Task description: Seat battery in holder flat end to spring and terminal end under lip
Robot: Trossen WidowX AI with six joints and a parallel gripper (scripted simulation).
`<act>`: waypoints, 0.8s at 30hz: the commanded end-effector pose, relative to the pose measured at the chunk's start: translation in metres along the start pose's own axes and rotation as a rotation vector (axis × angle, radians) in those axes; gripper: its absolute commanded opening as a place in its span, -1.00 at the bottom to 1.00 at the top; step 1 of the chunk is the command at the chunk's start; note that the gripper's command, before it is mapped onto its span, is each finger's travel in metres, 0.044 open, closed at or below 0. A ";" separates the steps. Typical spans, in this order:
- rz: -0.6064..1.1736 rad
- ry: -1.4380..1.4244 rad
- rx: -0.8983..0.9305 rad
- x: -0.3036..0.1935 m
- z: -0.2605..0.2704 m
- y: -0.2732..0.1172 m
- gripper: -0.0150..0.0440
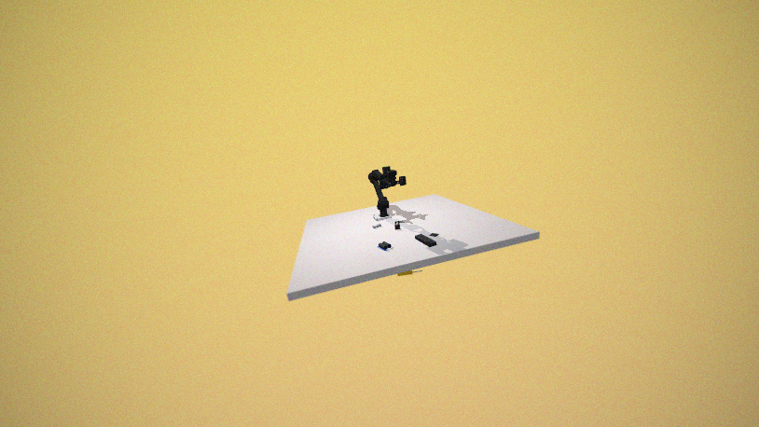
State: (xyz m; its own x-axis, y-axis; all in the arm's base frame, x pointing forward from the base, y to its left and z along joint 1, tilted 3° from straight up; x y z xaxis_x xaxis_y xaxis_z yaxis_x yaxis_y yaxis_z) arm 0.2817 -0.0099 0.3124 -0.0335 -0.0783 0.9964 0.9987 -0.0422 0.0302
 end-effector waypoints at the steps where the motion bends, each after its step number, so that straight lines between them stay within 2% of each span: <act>1: 0.010 -0.016 -0.005 -0.002 -0.001 0.001 0.78; 6: 0.293 -0.419 -0.065 -0.046 -0.037 0.013 0.33; 7: 0.363 -0.506 -0.063 -0.056 -0.045 0.013 0.30; 11: 0.648 -0.822 0.018 -0.095 -0.078 0.007 0.30; 15: 0.911 -1.076 0.213 -0.129 -0.106 -0.011 0.30; 24: 1.190 -1.327 0.772 -0.173 -0.139 -0.060 0.30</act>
State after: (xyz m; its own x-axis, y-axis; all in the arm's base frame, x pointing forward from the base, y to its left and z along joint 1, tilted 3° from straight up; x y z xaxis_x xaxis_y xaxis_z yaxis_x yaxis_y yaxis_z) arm 0.2660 -0.1097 0.1687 0.5579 0.8079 0.1899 0.6075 -0.2417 -0.7566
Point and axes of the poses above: the point midway between the two fingers, 35 mm back from their tips, its own y axis out along the fingers, its own z axis across the jaws, x = y × z, the point moved 3 cm from there along -y, back along the fingers, and after that the axes turned 4 degrees about y, right-handed, at the moved point
